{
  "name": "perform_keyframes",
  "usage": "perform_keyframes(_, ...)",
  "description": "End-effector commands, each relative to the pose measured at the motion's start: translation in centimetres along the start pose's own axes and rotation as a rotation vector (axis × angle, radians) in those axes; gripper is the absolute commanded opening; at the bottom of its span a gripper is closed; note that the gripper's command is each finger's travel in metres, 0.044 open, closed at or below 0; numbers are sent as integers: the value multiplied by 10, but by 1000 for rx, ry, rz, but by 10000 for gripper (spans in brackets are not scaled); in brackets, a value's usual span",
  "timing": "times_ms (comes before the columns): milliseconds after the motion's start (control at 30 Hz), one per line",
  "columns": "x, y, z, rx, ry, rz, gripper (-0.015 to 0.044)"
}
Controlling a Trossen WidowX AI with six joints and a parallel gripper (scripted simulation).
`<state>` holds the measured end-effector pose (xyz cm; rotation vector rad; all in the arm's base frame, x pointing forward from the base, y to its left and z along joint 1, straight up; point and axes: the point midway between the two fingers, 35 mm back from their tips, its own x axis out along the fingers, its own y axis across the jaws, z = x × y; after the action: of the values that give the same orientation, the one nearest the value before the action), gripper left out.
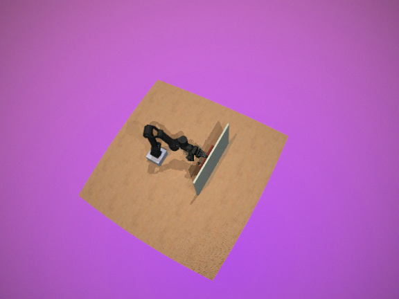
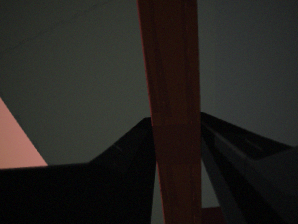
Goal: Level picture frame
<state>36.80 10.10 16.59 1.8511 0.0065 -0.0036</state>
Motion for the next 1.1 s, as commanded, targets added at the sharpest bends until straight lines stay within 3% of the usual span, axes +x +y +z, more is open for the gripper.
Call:
perform_keyframes(0, 2, 5, -2, 5, 3, 20, 0)
perform_keyframes(1067, 2, -5, -1, 3, 2, 7, 0)
